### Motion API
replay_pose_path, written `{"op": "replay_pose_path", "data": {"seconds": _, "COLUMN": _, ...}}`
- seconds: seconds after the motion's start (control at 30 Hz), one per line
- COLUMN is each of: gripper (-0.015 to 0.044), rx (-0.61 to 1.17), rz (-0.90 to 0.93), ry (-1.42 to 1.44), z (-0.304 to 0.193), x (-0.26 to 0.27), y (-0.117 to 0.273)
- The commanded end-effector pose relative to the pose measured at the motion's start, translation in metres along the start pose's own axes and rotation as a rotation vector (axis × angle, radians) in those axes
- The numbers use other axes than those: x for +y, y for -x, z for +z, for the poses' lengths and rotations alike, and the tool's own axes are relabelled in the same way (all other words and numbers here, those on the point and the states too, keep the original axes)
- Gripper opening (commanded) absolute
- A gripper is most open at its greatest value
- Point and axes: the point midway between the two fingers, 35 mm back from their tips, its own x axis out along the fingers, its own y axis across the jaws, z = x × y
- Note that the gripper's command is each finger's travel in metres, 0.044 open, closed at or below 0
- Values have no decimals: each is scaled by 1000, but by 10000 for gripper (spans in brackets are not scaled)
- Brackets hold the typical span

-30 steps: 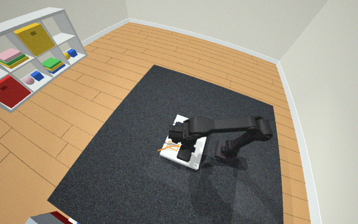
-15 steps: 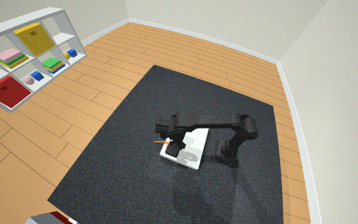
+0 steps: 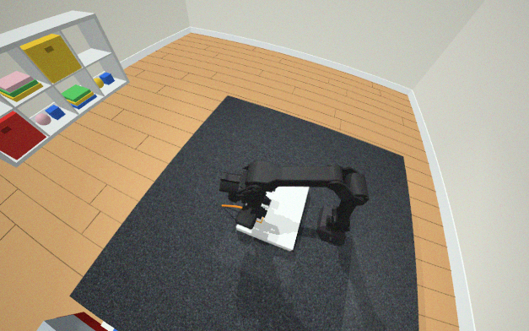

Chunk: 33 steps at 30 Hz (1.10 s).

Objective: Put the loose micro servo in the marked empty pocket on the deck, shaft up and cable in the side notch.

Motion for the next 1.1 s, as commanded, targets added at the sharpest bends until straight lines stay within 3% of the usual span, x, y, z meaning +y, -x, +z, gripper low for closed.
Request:
{"op": "replay_pose_path", "data": {"seconds": 0.0, "gripper": 0, "rx": 0, "rz": -2, "ry": 4, "z": 1, "x": 0, "y": -6}}
{"op": "replay_pose_path", "data": {"seconds": 1.07, "gripper": 0, "rx": 0, "rz": -2, "ry": 4, "z": 0, "x": -1, "y": -28}}
